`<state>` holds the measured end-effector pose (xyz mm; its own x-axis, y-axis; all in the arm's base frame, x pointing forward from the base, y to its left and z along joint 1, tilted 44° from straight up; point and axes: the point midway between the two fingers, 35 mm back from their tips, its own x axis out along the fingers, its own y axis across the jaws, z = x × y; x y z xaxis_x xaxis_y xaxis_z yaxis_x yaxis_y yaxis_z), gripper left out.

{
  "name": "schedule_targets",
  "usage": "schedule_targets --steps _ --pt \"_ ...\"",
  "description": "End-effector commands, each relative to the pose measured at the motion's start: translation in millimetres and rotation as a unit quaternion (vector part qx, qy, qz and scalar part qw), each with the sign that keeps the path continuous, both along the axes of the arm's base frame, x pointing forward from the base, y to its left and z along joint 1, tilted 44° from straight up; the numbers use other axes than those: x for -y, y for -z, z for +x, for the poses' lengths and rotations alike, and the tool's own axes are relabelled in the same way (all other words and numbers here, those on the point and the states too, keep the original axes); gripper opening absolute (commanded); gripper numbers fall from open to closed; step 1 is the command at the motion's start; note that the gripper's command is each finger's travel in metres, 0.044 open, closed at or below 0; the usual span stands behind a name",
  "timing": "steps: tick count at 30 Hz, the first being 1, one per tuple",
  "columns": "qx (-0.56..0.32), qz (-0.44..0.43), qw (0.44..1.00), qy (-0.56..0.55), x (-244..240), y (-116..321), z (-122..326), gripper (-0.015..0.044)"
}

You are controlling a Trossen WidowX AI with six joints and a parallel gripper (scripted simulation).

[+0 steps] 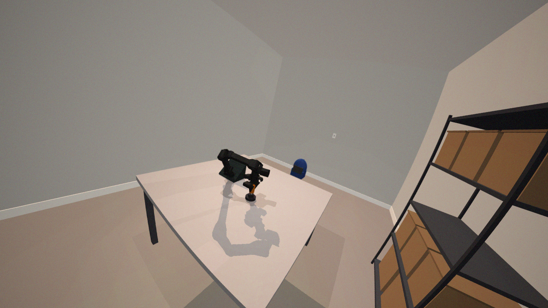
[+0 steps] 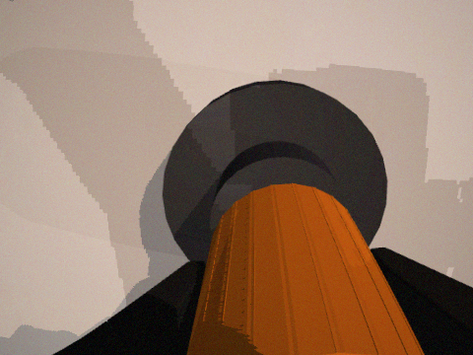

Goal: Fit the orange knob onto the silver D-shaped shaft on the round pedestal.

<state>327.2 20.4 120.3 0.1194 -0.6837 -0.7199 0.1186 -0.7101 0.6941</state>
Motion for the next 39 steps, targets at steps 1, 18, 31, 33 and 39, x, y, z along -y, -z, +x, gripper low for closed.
schedule_targets --steps 1,18,31,33,39 --pt "0.001 0.001 1.000 -0.001 -3.4 -2.6 0.2 0.0000" --pt "0.312 0.056 0.890 0.327 -1.4 -2.4 1.3 0.0000" --pt "0.535 0.095 0.623 0.563 -2.8 -0.2 -0.3 0.0000" --pt "0.551 0.098 0.591 0.580 -4.3 -0.5 -0.3 0.0000" --pt "0.553 0.098 0.587 0.582 -5.8 -1.7 0.1 0.0000"
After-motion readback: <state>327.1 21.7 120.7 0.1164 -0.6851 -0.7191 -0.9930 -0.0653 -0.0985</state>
